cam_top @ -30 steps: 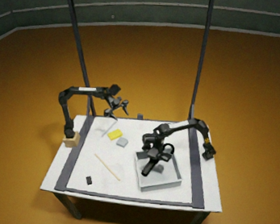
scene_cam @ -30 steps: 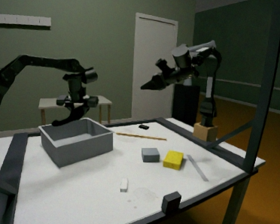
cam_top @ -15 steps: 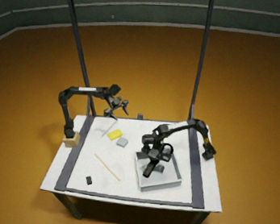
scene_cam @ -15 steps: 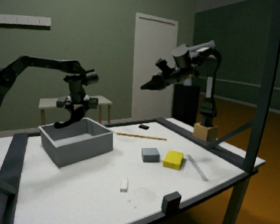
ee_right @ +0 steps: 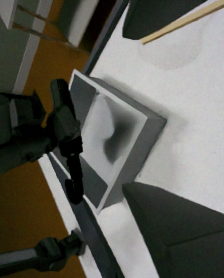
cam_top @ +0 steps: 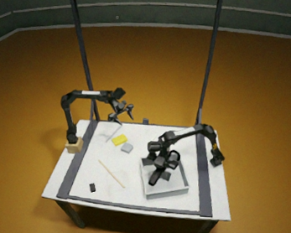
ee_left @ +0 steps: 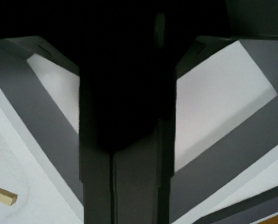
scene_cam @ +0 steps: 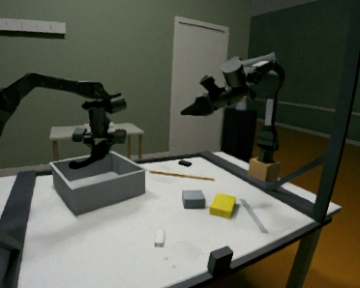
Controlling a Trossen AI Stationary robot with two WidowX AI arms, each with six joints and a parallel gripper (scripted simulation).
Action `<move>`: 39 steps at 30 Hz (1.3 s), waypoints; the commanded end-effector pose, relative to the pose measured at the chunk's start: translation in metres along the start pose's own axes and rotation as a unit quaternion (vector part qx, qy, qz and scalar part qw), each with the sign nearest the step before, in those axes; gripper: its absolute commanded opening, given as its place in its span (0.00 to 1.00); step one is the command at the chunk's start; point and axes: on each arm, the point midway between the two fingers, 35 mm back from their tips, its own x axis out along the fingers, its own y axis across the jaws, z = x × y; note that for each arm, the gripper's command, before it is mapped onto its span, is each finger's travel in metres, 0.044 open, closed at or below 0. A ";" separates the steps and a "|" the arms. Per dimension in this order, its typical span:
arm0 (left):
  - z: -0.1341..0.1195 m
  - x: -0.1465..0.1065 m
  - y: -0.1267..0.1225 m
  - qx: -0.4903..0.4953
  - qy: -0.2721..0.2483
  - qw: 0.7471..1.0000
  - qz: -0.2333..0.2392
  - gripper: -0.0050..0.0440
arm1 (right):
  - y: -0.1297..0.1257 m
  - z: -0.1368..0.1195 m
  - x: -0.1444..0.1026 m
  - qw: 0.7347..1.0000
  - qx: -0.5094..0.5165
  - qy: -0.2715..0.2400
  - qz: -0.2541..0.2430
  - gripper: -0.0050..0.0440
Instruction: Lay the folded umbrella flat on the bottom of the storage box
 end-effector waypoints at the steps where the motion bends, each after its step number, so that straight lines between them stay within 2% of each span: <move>1: 0.010 -0.014 -0.002 -0.006 -0.021 1.000 -0.015 0.00 | -0.001 0.010 -0.005 1.000 0.012 -0.007 0.005 0.92; 4: 0.008 -0.012 -0.002 -0.006 -0.021 1.000 -0.015 0.00 | -0.001 0.010 -0.005 1.000 0.012 -0.007 0.005 0.92; 18: -0.005 0.026 -0.002 -0.004 -0.016 1.000 -0.009 0.00 | -0.001 0.010 -0.005 1.000 0.012 -0.007 0.005 0.92; 22: -0.005 0.027 -0.002 -0.005 -0.017 1.000 -0.011 0.00 | -0.001 0.010 -0.005 1.000 0.012 -0.007 0.005 0.92; 25: -0.009 0.040 -0.002 -0.003 -0.013 1.000 -0.006 0.00 | -0.001 0.010 -0.005 1.000 0.012 -0.007 0.005 0.92; 39: -0.008 0.043 -0.004 -0.006 -0.021 1.000 -0.015 0.00 | -0.001 0.010 -0.005 1.000 0.012 -0.007 0.005 0.92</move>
